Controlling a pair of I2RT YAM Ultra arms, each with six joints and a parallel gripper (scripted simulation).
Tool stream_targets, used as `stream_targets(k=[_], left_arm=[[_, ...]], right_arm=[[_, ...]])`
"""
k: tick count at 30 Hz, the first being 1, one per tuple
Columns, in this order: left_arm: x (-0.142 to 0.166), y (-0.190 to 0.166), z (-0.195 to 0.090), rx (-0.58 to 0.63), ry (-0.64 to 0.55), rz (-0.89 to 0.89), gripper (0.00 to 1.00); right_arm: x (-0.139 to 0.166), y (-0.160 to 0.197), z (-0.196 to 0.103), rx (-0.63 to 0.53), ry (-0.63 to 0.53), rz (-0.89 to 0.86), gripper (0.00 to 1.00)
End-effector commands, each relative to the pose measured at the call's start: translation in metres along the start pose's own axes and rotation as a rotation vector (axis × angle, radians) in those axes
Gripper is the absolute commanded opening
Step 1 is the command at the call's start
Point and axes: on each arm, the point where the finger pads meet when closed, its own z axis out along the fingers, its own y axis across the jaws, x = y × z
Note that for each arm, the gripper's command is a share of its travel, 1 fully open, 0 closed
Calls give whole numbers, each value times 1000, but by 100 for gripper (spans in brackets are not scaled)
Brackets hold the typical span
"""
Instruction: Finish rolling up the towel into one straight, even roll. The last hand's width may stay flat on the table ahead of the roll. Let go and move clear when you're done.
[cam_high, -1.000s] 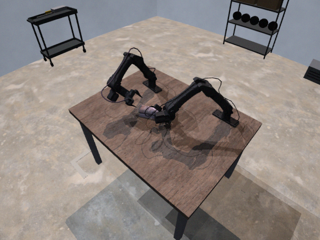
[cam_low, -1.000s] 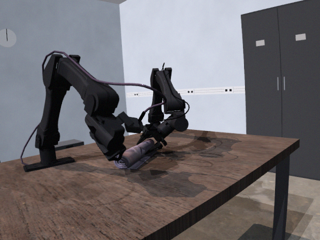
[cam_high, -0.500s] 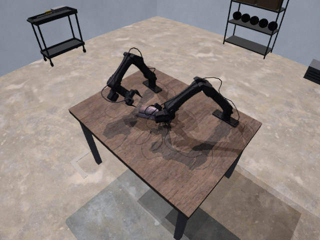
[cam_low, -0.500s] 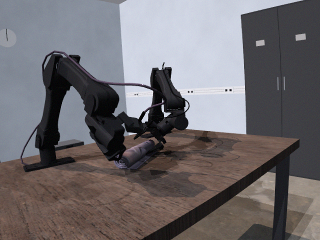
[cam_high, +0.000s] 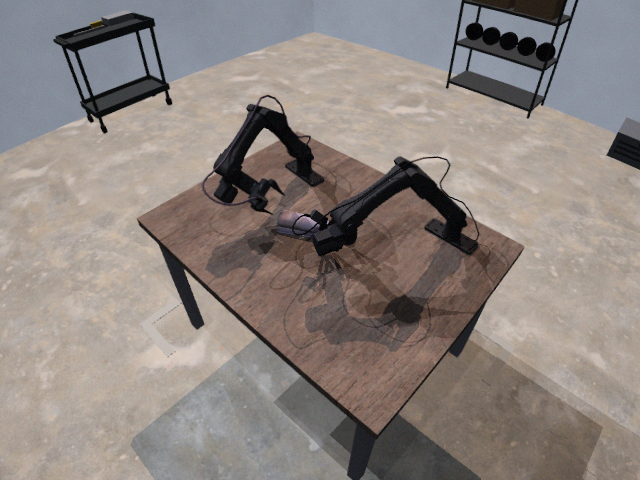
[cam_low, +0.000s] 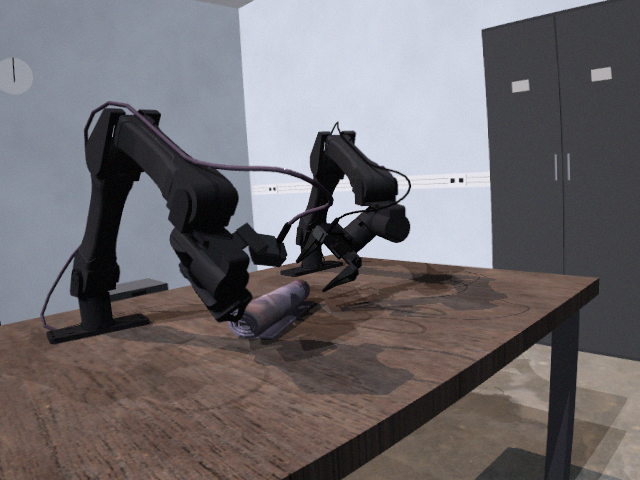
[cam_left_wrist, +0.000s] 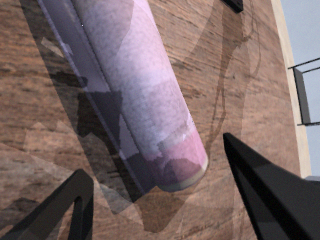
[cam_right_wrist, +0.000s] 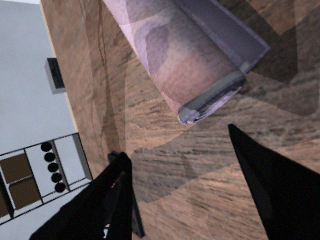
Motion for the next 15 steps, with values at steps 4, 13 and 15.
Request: stream_targets(k=[4, 13, 15], left_arm=[[-2, -15, -12, 23, 22, 29, 85], [10, -31, -24, -91, 47, 104, 85], [15, -37, -29, -134, 56, 132, 85]], right_arm=[[-9, -1, -13, -174, 37, -31, 85], [0, 17, -25, -56, 58, -94, 85], [4, 24, -29, -12, 66, -117, 85]])
